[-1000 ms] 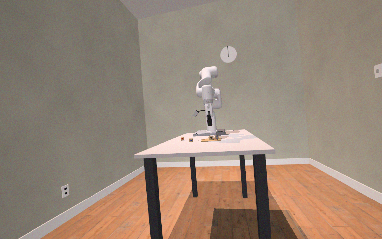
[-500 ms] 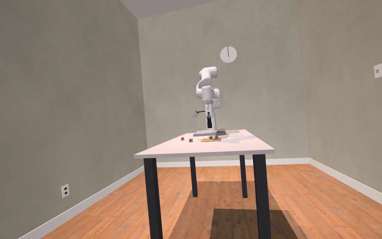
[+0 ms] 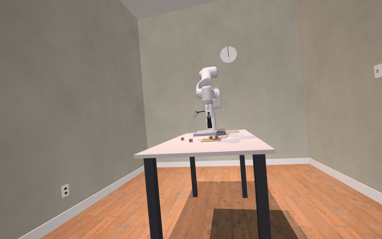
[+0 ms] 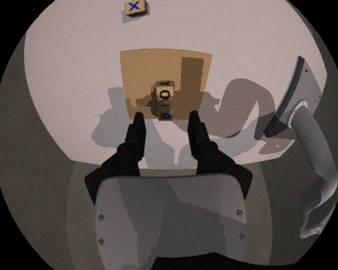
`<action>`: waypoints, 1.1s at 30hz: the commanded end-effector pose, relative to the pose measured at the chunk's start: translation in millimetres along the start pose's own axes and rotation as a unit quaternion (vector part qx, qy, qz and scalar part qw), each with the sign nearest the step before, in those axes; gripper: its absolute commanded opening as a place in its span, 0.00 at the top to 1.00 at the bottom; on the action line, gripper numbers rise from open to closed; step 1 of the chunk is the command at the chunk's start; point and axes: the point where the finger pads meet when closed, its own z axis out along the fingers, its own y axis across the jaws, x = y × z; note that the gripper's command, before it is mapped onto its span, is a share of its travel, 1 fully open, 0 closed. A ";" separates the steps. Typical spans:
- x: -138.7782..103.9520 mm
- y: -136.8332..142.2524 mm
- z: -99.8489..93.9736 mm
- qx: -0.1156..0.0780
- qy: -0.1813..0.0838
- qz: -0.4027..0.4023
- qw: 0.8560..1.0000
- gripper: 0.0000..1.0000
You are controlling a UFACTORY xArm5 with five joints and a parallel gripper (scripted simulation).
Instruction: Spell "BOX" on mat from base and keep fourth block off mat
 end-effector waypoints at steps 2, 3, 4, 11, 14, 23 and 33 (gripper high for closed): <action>0.0 -1.2 -1.2 0.002 0.000 0.000 1.000 0.45; 0.0 -1.2 -1.2 0.002 0.000 0.000 1.000 0.45; 0.0 -1.2 -1.2 0.002 0.000 0.000 1.000 0.45; 0.0 -1.2 -1.2 0.002 0.000 0.000 1.000 0.45; 0.0 -1.2 -1.2 0.002 0.000 0.000 1.000 0.45; 0.1 -1.2 0.2 0.002 0.000 0.000 1.000 0.45; 0.6 -1.1 8.3 0.002 0.000 0.000 1.000 0.45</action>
